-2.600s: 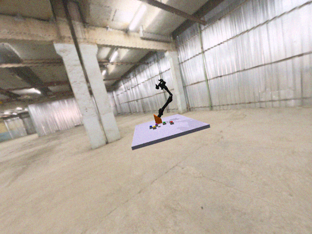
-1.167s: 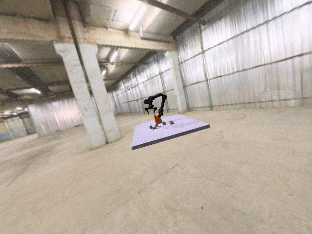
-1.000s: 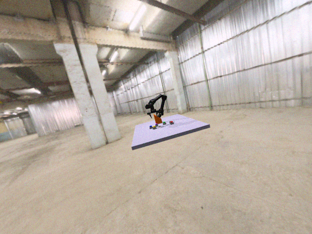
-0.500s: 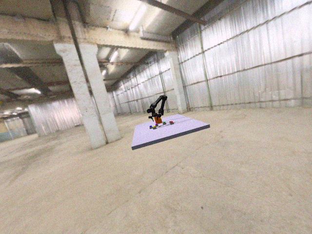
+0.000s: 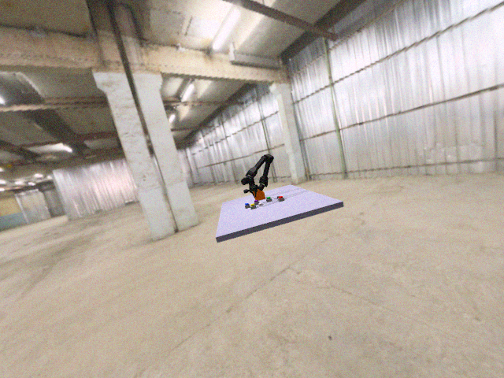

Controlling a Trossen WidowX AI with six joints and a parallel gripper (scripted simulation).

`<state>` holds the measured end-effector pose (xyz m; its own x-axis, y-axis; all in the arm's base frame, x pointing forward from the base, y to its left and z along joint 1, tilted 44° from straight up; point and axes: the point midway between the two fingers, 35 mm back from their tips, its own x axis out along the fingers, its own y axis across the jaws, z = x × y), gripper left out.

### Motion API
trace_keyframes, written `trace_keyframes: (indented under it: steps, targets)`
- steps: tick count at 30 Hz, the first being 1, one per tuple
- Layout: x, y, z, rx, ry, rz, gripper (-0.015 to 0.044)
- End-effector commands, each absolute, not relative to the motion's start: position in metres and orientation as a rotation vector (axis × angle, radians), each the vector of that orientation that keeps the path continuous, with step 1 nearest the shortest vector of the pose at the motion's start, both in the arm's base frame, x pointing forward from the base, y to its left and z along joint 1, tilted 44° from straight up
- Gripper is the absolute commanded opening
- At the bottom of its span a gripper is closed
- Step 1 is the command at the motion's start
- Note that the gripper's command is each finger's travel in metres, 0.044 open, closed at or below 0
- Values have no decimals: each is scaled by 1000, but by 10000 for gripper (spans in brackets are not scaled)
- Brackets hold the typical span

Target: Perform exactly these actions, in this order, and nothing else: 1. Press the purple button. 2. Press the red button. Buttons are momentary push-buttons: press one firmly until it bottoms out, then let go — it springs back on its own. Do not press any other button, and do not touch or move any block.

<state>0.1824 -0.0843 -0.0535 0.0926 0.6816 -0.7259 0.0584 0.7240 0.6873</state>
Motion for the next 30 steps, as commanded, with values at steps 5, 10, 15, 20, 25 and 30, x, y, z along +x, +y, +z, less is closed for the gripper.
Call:
trace_keyframes:
  steps: [5,10,15,20,25,30]
  targets:
    - [184,-81,-57,662,1419,514,20]
    - [185,-76,-63,662,1419,514,20]
    - [185,-70,-69,662,1419,514,20]
    - [186,-64,-74,662,1419,515,20]
    - [186,-61,-77,663,1419,515,20]
    - [186,-61,-77,663,1419,515,20]
